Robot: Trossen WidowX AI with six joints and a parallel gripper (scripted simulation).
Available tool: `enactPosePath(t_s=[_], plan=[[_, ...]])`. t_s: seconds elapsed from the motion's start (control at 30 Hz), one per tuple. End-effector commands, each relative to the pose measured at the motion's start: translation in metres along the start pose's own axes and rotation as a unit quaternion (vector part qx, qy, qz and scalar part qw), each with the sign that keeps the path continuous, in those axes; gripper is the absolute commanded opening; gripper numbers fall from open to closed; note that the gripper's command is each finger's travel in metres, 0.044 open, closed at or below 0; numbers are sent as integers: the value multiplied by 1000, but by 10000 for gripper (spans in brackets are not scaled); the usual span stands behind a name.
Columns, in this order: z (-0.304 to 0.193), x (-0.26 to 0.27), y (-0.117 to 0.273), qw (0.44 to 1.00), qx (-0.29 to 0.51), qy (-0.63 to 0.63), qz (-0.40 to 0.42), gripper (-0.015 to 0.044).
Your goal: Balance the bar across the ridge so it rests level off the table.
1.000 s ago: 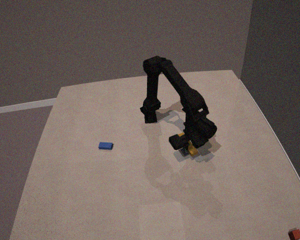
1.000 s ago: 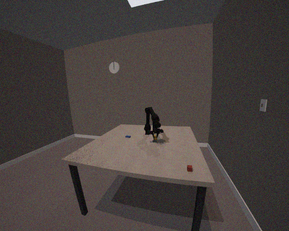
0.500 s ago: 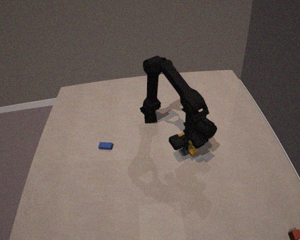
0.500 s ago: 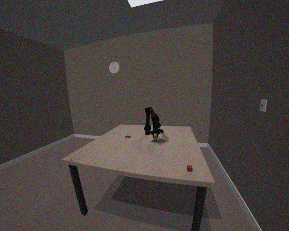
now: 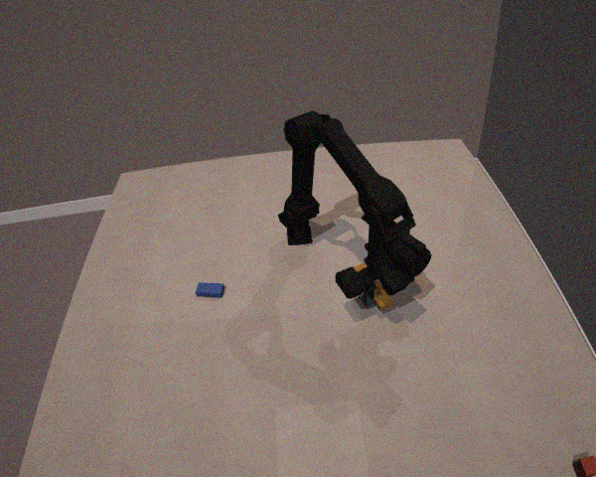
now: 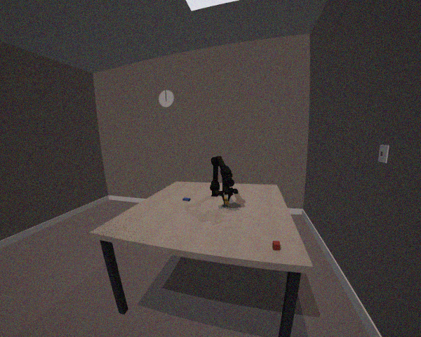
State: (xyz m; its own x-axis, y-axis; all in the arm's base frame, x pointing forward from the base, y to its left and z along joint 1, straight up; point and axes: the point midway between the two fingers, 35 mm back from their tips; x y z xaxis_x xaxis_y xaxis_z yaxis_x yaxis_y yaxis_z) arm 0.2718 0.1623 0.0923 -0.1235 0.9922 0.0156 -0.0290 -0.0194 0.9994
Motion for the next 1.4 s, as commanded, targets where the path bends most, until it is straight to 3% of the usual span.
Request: enactPosePath(t_s=[0.0,1.0,1.2,1.37], plan=[[0,0,-1,1000,1,0,-2,0],[0,0,0,1000,0,0,0,0],[0,0,0,1000,0,0,0,157],[0,0,0,1000,0,0,0,167]])
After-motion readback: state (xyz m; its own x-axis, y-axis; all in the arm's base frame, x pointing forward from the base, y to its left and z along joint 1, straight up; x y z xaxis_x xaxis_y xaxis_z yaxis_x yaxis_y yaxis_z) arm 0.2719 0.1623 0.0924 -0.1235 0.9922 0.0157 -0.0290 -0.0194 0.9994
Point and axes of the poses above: the point midway between the two fingers, 35 mm back from their tips, its own y axis back along the fingers, its own x axis across the jaws, z = x × y, and after that the axes turned 13 degrees about -y, right-handed
